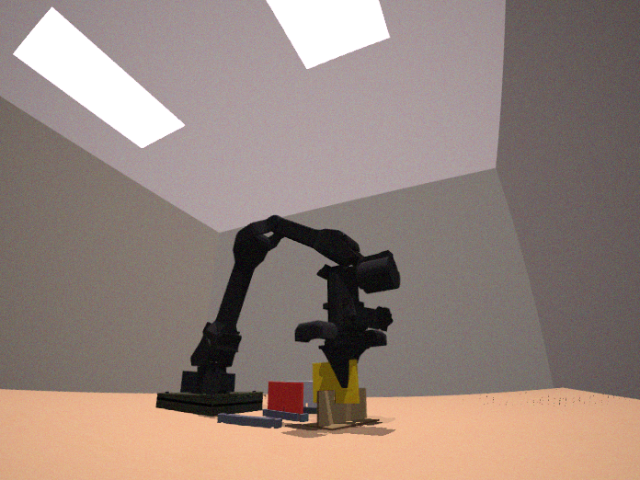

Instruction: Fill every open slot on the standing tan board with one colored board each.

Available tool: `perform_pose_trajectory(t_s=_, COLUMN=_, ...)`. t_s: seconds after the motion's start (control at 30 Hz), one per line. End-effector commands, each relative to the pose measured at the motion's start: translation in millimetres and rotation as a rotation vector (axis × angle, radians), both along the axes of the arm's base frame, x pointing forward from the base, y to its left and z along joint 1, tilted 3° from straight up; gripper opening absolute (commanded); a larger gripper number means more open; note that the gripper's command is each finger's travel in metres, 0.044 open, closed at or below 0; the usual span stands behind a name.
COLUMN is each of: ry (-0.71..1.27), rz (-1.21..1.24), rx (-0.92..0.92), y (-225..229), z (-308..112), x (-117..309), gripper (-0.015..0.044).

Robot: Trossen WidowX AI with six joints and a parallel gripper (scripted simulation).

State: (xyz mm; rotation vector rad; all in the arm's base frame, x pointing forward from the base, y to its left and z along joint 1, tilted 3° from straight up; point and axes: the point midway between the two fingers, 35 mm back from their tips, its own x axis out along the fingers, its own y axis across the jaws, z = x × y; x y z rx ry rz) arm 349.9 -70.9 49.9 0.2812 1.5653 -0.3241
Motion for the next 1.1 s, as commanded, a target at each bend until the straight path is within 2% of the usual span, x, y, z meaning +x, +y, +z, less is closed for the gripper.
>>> perform_pose_trajectory(t_s=0.0, ry=0.006, rz=-0.002, rx=0.004, y=0.7, z=-3.0, x=-1.6, gripper=0.0)
perform_pose_trajectory(t_s=1.07, ry=0.006, rz=0.002, rx=0.004, y=-0.3, z=-2.7, x=-1.2, gripper=0.0)
